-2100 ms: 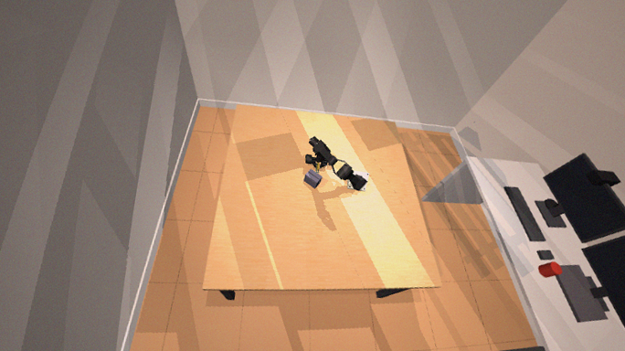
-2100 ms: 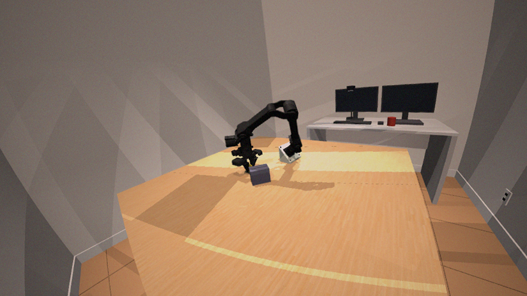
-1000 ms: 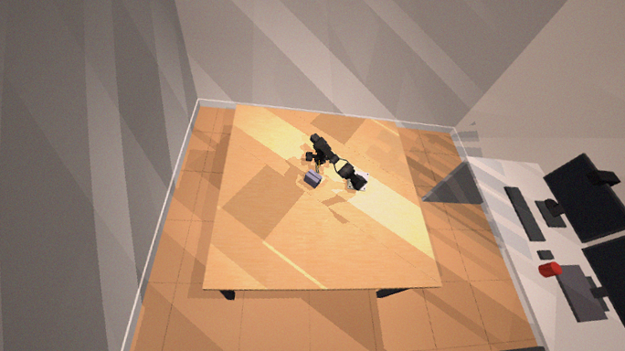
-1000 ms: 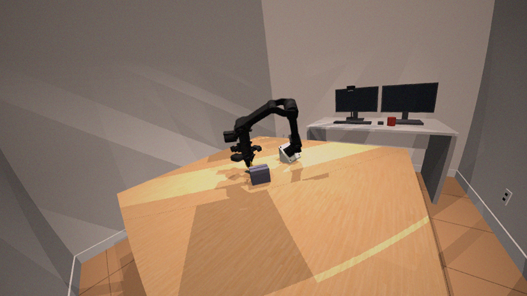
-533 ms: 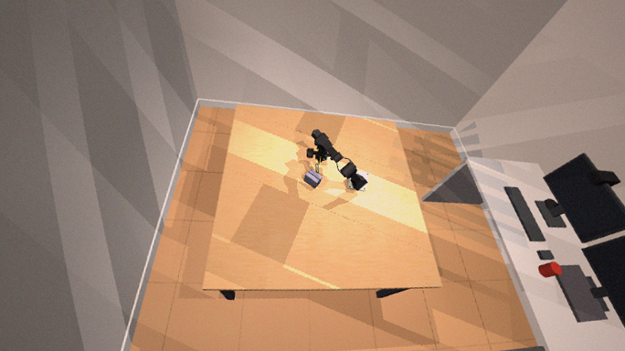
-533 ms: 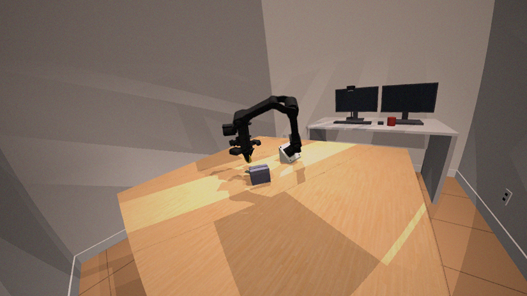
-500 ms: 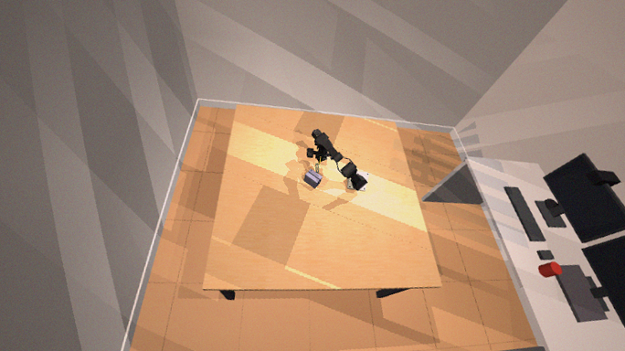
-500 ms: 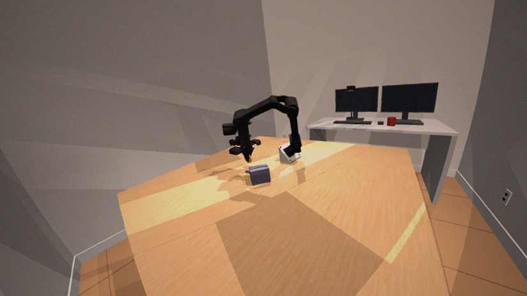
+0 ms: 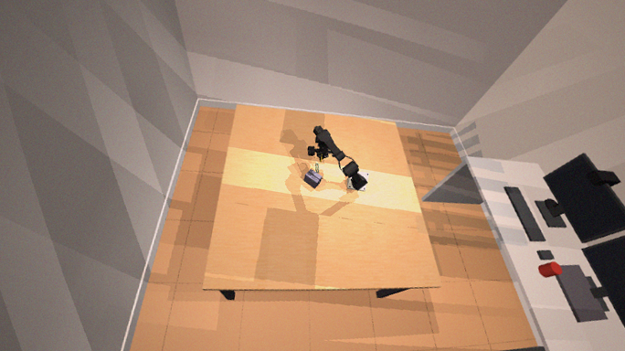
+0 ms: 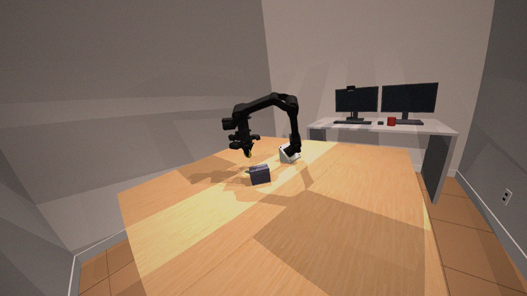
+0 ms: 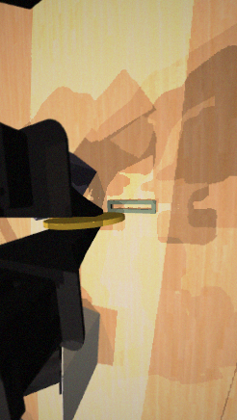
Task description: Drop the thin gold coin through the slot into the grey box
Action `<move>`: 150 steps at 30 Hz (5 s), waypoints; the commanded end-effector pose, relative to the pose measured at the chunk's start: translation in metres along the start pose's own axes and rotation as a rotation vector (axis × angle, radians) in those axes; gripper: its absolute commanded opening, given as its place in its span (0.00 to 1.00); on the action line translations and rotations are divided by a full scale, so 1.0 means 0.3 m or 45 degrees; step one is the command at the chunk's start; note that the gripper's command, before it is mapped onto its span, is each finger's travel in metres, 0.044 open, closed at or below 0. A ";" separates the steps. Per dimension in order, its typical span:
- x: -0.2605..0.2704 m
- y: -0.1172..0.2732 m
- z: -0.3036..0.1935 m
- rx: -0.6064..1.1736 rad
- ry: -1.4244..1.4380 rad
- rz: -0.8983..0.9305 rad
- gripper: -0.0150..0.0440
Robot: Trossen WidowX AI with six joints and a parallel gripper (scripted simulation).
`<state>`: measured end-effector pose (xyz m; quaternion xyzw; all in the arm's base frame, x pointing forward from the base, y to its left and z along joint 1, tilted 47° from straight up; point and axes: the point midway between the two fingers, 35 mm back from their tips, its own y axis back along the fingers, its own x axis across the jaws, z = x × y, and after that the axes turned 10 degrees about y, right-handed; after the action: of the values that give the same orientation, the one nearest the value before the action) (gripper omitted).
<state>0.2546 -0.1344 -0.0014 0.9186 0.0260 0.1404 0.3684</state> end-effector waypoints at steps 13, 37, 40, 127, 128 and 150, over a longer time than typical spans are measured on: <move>0.017 0.009 -0.007 -0.005 0.659 -0.002 0.25; 0.063 0.012 -0.058 -0.007 1.114 -0.004 0.25; 0.078 0.013 -0.079 -0.007 1.114 -0.004 0.25; 0.209 -0.026 -0.330 0.002 1.109 -0.006 0.25; 0.209 -0.028 -0.330 0.002 1.109 -0.006 0.25; 0.210 -0.050 -0.329 0.001 1.116 -0.010 0.52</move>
<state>0.2883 -0.0475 0.0713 0.7728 0.1827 0.5151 0.3225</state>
